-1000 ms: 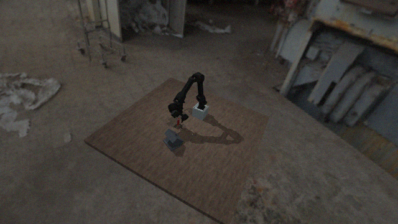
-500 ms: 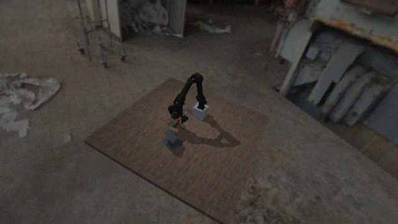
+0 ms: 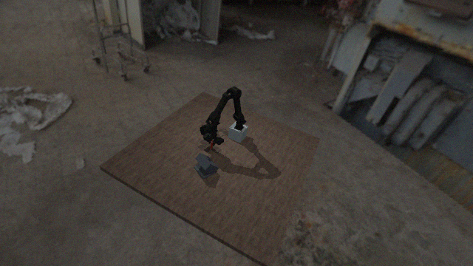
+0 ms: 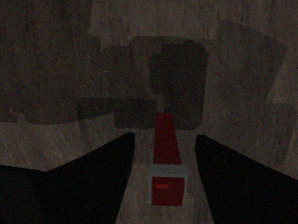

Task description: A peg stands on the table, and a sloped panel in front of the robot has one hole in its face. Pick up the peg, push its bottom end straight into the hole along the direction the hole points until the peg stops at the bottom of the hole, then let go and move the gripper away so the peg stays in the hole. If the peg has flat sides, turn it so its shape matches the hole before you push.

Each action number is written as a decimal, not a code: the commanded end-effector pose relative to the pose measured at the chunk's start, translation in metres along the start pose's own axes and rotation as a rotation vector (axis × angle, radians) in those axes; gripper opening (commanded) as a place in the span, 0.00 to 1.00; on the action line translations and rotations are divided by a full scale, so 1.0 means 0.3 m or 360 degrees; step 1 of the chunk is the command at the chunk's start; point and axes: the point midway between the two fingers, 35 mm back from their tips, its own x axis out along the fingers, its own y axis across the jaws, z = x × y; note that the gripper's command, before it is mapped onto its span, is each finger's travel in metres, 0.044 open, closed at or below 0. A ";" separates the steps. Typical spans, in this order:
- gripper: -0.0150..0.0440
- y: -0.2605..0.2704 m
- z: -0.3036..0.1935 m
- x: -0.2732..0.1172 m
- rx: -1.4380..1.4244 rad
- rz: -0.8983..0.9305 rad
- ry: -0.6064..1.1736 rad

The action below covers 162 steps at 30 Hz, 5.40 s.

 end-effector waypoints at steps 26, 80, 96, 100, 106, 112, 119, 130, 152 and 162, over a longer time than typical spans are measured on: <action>0.25 0.000 0.007 -0.243 -0.0004 0.0000 0.0010; 0.25 0.138 0.118 -0.281 -0.0743 -0.0334 -0.0274; 0.25 0.194 0.150 -0.295 -0.0976 -0.0451 -0.0370; 0.25 0.209 0.157 -0.299 -0.1032 -0.0481 -0.0394; 0.25 0.232 0.167 -0.305 -0.1116 -0.0525 -0.0430; 0.25 0.255 0.177 -0.312 -0.1198 -0.0570 -0.0465; 0.25 0.282 0.186 -0.322 -0.1292 -0.0623 -0.0507; 0.25 0.327 0.199 -0.337 -0.1435 -0.0706 -0.0573; 0.25 0.420 0.213 -0.373 -0.1702 -0.0877 -0.0706; 0.25 0.463 0.215 -0.391 -0.1816 -0.0956 -0.0767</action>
